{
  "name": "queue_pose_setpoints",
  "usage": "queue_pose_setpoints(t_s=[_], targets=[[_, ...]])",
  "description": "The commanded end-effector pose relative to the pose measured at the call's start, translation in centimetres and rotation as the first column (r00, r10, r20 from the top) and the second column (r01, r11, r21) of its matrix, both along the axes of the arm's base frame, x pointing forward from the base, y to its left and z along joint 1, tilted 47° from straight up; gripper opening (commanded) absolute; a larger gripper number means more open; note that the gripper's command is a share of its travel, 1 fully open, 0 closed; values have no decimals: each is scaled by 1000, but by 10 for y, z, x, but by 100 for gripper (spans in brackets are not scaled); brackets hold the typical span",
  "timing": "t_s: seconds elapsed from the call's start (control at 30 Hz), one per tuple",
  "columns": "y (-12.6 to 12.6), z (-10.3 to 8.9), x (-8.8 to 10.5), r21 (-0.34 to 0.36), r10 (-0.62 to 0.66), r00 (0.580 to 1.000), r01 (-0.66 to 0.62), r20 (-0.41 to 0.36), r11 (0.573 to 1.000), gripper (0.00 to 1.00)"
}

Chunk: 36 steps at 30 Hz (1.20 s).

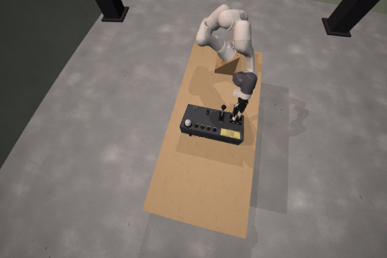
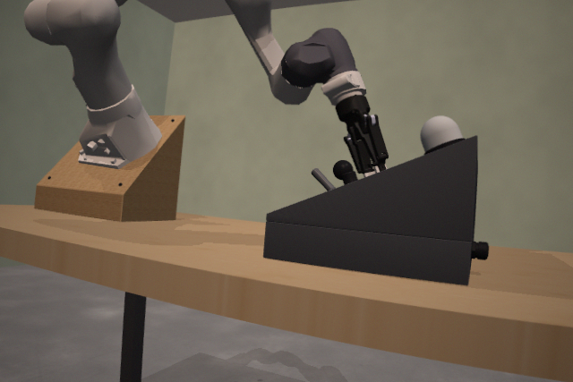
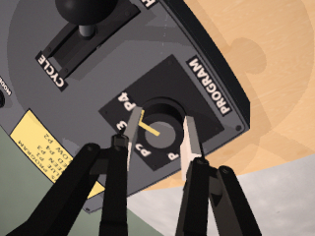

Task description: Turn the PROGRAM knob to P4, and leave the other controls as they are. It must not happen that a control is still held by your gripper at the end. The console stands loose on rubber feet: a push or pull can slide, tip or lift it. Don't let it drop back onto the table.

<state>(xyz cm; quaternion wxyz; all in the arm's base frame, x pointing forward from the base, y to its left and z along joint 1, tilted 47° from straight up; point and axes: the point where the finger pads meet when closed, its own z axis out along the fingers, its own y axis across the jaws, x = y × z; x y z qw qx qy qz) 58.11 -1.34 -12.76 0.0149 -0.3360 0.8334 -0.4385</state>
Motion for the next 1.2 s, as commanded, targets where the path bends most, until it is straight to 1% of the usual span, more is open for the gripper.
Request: queue_pose_setpoints(t_s=[0.0,0.2,0.23,0.93,1.17], targets=[[0,0,1,5,-4,1000,4,9,1000,0],[0,0,1,5,-4,1000,4,9,1000,0],[0,0,1,5,-4,1000,4,9,1000,44],[0,0,1,5,-4,1000,4,9,1000,44],[7,6,-2,5,-4,1000,4,9,1000,44]])
